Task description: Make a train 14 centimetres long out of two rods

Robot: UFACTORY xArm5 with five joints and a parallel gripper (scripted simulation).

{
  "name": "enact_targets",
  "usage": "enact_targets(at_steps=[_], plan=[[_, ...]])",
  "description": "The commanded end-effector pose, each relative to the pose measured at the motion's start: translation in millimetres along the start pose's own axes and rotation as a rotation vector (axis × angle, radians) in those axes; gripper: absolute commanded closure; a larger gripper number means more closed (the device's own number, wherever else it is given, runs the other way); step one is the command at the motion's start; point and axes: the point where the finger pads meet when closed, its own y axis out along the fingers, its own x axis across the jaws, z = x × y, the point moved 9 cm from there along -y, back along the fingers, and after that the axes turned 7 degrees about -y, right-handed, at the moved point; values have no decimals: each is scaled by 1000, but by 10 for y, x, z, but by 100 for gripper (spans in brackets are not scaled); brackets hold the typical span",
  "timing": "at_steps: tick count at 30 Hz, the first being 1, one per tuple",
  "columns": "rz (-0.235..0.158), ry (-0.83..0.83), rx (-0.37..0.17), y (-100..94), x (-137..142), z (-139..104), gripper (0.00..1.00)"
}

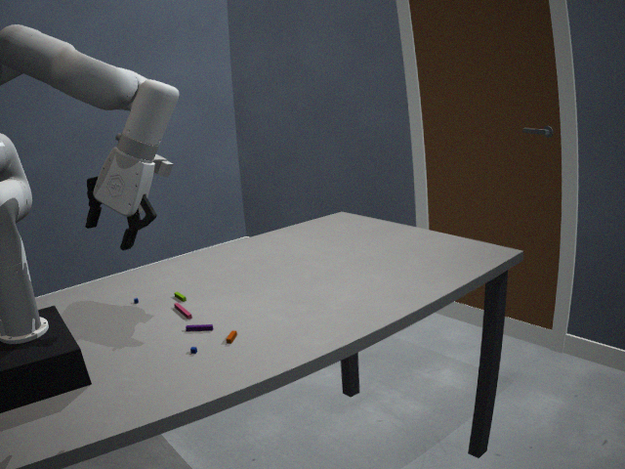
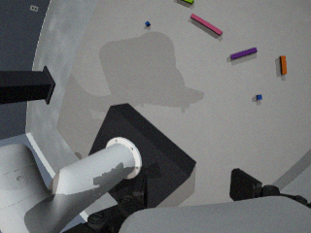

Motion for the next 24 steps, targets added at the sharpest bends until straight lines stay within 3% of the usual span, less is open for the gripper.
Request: enact_targets(at_steps=[1, 19, 24], plan=[[-3, 0, 1, -12, 1, 0, 0], [-5, 2, 1, -6, 9, 1, 0], [-55, 74, 20, 153, 225, 18, 0]])
